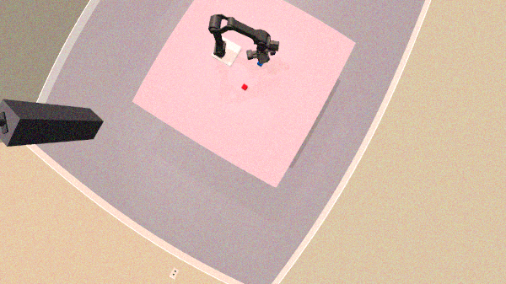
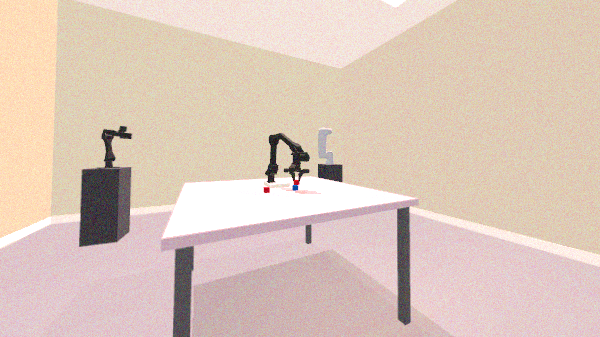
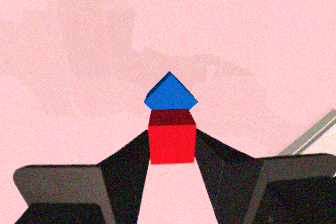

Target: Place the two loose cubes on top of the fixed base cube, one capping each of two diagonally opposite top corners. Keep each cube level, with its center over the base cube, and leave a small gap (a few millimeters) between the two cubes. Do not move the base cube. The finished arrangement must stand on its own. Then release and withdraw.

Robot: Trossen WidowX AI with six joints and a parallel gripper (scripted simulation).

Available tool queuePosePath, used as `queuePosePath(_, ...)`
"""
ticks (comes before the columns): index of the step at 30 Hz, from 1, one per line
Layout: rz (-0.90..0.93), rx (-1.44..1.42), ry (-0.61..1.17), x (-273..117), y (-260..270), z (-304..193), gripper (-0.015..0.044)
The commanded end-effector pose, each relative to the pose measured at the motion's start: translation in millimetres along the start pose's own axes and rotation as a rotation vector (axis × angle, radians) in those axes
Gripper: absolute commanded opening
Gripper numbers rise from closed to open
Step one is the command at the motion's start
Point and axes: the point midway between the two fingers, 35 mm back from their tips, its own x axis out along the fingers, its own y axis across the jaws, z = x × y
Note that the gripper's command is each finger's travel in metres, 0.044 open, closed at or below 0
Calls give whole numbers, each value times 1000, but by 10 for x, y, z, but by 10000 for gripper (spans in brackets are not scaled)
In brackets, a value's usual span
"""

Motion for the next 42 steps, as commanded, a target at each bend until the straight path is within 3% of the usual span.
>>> queuePosePath(1,-3,-5,-4,12,-6,7,105)
queuePosePath(11,-3,-5,-4,12,-6,7,105)
queuePosePath(15,-3,-5,-4,12,-6,7,205)
queuePosePath(42,-1,-1,1,-296,-2,-3,205)
